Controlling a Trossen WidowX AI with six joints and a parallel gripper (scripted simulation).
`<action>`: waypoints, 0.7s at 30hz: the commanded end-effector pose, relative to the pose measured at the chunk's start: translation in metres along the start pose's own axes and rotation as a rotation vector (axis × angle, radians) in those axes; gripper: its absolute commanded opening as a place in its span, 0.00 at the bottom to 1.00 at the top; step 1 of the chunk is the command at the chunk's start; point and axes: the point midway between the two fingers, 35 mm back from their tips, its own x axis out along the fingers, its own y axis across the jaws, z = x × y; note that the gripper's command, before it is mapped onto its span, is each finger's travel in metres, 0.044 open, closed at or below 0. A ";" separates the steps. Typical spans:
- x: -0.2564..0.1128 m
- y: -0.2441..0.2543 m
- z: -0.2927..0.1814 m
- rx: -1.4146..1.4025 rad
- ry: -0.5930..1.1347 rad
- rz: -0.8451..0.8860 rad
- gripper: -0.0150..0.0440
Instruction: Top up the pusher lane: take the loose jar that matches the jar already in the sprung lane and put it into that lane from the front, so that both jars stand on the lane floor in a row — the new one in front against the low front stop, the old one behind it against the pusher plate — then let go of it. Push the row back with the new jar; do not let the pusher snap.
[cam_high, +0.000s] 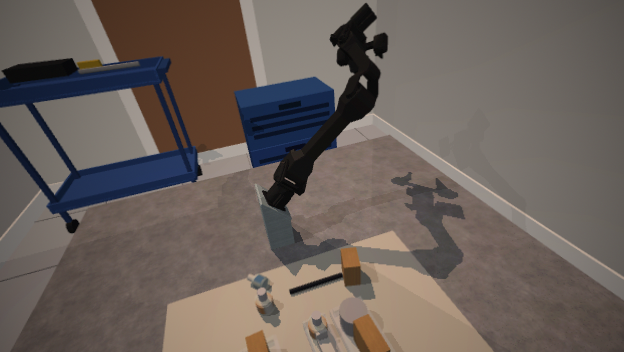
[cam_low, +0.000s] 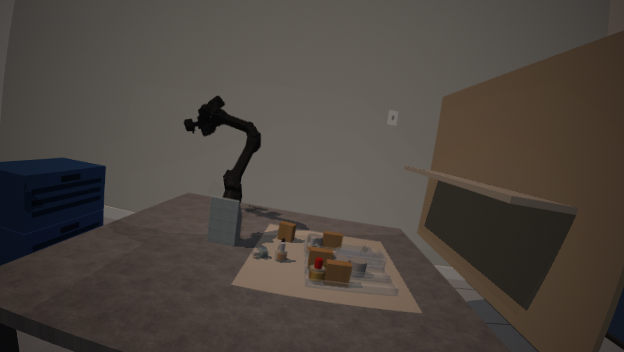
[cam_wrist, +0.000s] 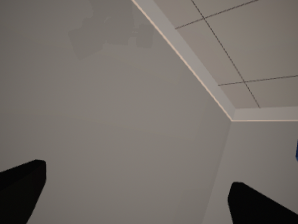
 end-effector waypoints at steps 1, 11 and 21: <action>0.001 0.000 0.000 -0.003 -0.001 0.001 0.98; 0.063 0.016 0.048 -0.265 -0.108 0.087 1.00; 0.135 0.064 0.139 -0.634 -0.323 0.145 1.00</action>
